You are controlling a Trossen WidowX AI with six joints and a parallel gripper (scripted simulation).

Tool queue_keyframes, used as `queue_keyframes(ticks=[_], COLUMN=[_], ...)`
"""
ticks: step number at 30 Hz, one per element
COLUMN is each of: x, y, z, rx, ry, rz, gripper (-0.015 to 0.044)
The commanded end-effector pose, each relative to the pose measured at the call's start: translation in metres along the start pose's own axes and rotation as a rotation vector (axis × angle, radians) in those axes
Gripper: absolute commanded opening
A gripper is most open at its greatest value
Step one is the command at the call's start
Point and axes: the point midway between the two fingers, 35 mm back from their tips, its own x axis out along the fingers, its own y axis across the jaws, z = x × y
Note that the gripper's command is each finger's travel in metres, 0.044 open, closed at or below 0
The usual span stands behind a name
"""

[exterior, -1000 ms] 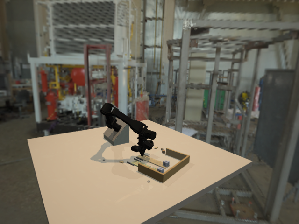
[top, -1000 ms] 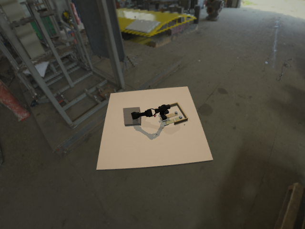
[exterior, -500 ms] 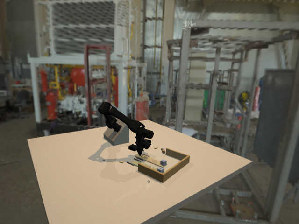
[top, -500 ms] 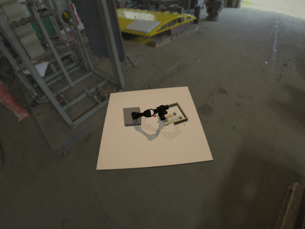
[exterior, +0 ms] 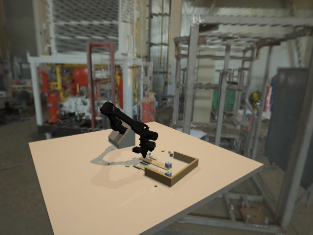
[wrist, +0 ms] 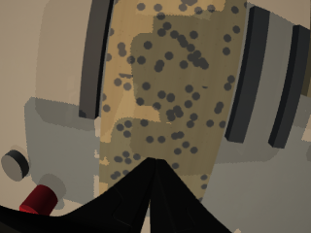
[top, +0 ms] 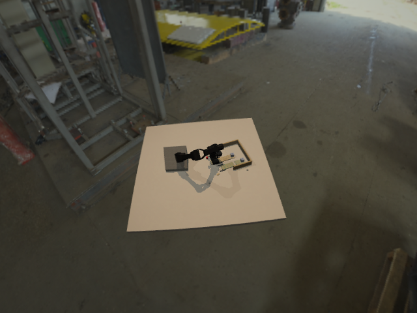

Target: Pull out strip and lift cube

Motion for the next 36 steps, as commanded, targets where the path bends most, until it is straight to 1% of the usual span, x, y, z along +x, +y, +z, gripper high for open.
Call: queue_keyframes(ticks=[1, 36], x=[0.005, 0.004], y=[0.001, 0.001], z=[-0.015, -0.065], rx=[-0.013, -0.016], ry=[0.022, 0.025], rz=[-0.002, -0.002], gripper=[0.0000, 0.0000])
